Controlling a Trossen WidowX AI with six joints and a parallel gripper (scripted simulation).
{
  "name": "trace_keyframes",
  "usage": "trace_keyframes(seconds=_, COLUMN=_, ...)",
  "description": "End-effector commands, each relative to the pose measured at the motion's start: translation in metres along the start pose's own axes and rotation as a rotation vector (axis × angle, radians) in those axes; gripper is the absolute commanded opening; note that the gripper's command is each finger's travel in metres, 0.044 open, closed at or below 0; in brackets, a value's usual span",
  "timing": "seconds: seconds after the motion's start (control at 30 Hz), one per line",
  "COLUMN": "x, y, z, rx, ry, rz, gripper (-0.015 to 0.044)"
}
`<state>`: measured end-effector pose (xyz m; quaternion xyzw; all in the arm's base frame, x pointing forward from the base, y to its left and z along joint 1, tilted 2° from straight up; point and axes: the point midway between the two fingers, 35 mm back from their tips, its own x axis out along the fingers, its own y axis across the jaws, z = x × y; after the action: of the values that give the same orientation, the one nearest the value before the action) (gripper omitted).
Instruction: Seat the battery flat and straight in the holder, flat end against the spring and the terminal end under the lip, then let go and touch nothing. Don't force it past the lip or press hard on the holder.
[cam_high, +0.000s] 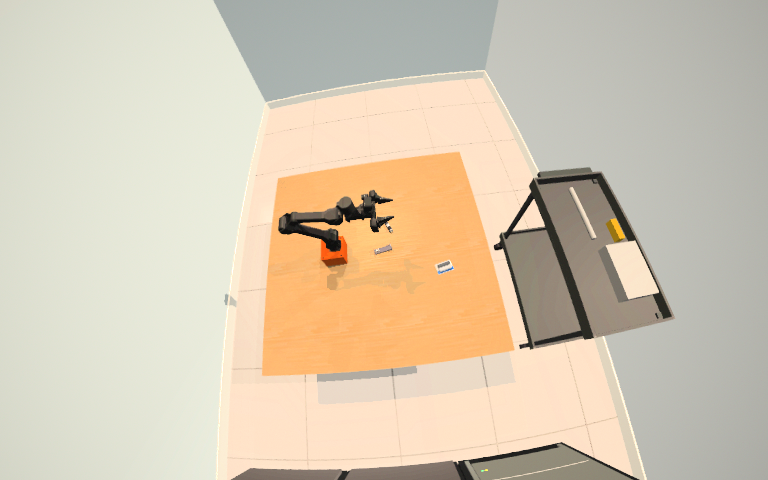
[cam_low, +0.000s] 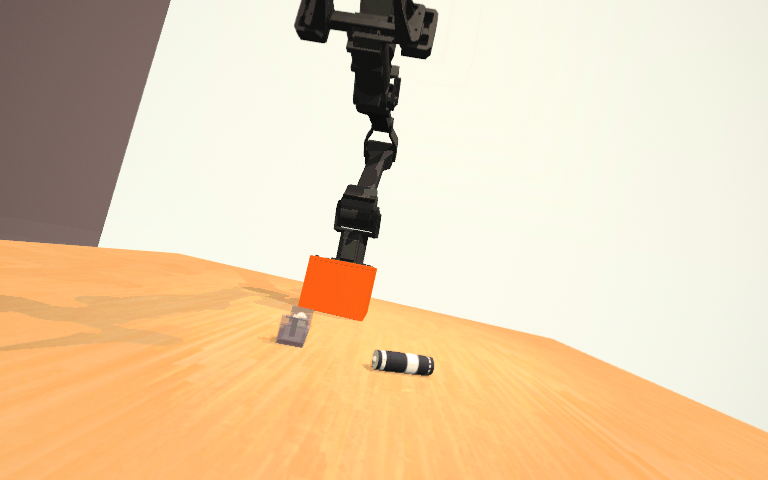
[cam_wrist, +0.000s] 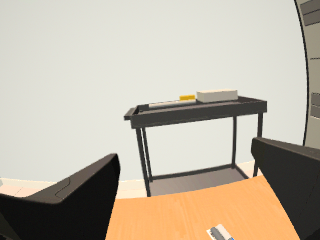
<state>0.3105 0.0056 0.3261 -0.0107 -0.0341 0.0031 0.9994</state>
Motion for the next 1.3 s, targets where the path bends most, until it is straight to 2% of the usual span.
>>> trace_keyframes(seconds=0.0, x=0.002, y=0.001, z=-0.002, rx=0.011, ry=0.011, rz=0.003, gripper=0.0374)
trace_keyframes(seconds=0.07, x=0.013, y=0.010, z=-0.021, rx=0.099, ry=0.099, rz=0.025, gripper=0.0321)
trace_keyframes(seconds=0.2, x=0.039, y=0.040, z=-0.080, rx=0.348, ry=0.380, rz=0.041, gripper=0.0225)
trace_keyframes(seconds=0.4, x=0.046, y=0.084, z=-0.174, rx=0.651, ry=0.807, rz=-0.089, gripper=0.0225)
trace_keyframes(seconds=0.53, x=0.035, y=0.106, z=-0.227, rx=0.781, ry=1.043, rz=-0.259, gripper=0.0225)
trace_keyframes(seconds=0.73, x=0.002, y=0.129, z=-0.294, rx=0.879, ry=1.305, rz=-0.598, gripper=0.0225)
trace_keyframes(seconds=0.9, x=-0.032, y=0.140, z=-0.335, rx=0.882, ry=1.425, rz=-0.918, gripper=0.0225)
trace_keyframes(seconds=1.27, x=-0.033, y=0.140, z=-0.338, rx=0.881, ry=1.428, rz=-0.929, gripper=0.0225)
